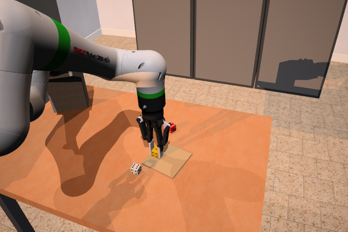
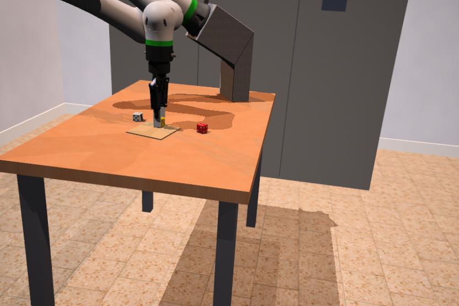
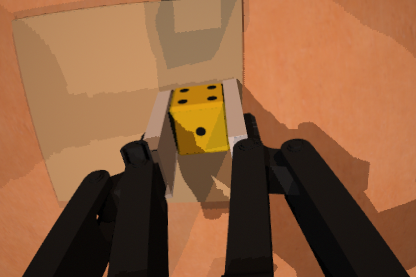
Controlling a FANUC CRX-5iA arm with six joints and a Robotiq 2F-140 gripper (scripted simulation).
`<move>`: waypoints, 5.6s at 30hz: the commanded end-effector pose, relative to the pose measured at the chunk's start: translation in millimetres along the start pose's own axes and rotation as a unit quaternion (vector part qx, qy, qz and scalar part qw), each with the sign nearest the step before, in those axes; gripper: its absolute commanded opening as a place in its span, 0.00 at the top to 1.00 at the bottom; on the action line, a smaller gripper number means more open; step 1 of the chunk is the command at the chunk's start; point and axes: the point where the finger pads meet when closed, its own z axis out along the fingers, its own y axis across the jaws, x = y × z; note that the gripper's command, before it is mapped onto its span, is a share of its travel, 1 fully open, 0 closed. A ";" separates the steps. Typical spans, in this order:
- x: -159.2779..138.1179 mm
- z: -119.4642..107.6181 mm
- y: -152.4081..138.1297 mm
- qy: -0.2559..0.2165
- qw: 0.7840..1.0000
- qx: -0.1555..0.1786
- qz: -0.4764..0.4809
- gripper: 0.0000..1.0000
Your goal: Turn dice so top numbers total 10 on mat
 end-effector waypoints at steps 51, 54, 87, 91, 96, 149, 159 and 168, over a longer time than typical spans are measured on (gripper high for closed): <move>-0.2 -19.1 -0.1 0.000 1.000 0.000 0.000 0.72; -0.2 -23.7 -0.1 0.000 1.000 0.000 0.000 0.72; -0.2 -90.2 -0.1 0.000 1.000 0.000 0.000 0.00; -0.2 -90.2 -0.1 0.000 1.000 0.000 0.000 0.00; -0.2 -90.2 -0.1 0.000 1.000 0.000 0.000 0.00; -101.1 -87.5 -2.2 -0.002 0.662 0.001 -0.750 0.00; -122.3 -86.5 0.7 -0.001 0.522 0.001 -0.853 0.00; -141.4 -85.3 4.3 -0.001 0.382 0.001 -0.924 0.00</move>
